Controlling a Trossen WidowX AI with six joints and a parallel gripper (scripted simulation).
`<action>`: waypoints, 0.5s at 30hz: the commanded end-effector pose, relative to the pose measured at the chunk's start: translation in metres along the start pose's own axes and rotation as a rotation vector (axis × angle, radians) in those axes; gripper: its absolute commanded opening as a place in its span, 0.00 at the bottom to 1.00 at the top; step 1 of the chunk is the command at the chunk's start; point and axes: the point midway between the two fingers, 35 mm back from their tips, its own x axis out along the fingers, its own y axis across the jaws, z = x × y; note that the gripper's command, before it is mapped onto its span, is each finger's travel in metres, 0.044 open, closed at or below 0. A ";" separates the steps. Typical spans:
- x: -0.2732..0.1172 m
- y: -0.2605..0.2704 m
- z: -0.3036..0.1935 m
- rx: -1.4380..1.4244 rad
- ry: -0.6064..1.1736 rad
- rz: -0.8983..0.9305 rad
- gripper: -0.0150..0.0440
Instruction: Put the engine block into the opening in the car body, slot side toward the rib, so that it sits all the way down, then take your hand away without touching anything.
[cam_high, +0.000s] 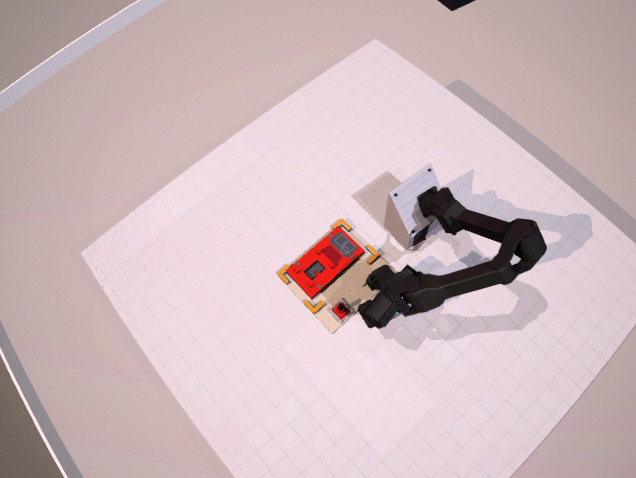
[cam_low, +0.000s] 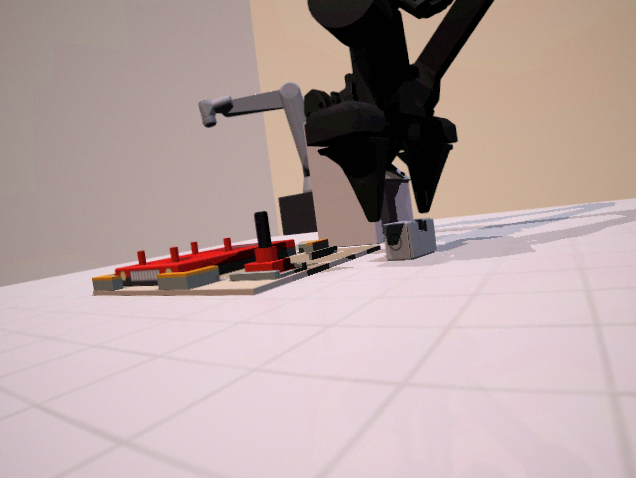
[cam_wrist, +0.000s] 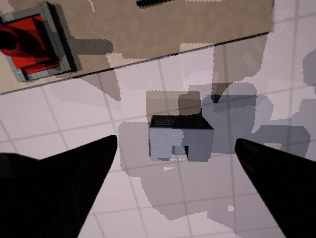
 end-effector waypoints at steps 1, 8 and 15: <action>-0.007 -0.001 -0.003 -0.010 0.006 0.001 1.00; -0.003 0.000 0.000 -0.002 0.001 0.002 1.00; -0.005 0.001 0.000 -0.002 0.001 0.002 1.00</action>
